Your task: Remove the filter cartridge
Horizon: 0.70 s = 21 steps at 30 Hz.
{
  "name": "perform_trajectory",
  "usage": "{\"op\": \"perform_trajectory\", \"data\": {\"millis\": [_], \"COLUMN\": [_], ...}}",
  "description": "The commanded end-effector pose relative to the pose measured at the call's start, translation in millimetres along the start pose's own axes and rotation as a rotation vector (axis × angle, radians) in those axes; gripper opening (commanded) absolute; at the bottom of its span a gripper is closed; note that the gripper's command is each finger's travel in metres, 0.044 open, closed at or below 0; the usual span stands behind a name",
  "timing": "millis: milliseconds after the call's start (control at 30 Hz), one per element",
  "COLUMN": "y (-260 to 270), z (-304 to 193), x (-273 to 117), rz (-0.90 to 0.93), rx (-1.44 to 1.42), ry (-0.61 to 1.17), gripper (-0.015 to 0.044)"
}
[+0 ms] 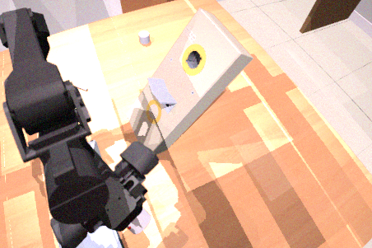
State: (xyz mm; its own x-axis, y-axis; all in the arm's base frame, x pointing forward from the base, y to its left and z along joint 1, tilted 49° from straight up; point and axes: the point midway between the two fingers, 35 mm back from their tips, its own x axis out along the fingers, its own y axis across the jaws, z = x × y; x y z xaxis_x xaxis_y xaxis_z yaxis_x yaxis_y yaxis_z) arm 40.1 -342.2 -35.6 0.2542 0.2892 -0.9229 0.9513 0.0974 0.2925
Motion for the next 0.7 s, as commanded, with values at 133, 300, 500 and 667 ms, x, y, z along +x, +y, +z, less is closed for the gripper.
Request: {"op": "perform_trajectory", "data": {"millis": [133, 300, 500, 667], "y": [-48.8, -74.1, -100.1, -118.5], "z": [-18.4, -33.6, -54.6, -74.2], "x": [26.5, 42.0, 59.1, 72.8], "rz": [-0.082, -0.130, -0.184, -0.228], "rx": [0.140, 0.218, 0.310, 0.388], "ry": [-0.004, -0.005, -0.006, -0.004], "gripper": [0.0000, 0.0000, 0.0000, 0.0000]}}
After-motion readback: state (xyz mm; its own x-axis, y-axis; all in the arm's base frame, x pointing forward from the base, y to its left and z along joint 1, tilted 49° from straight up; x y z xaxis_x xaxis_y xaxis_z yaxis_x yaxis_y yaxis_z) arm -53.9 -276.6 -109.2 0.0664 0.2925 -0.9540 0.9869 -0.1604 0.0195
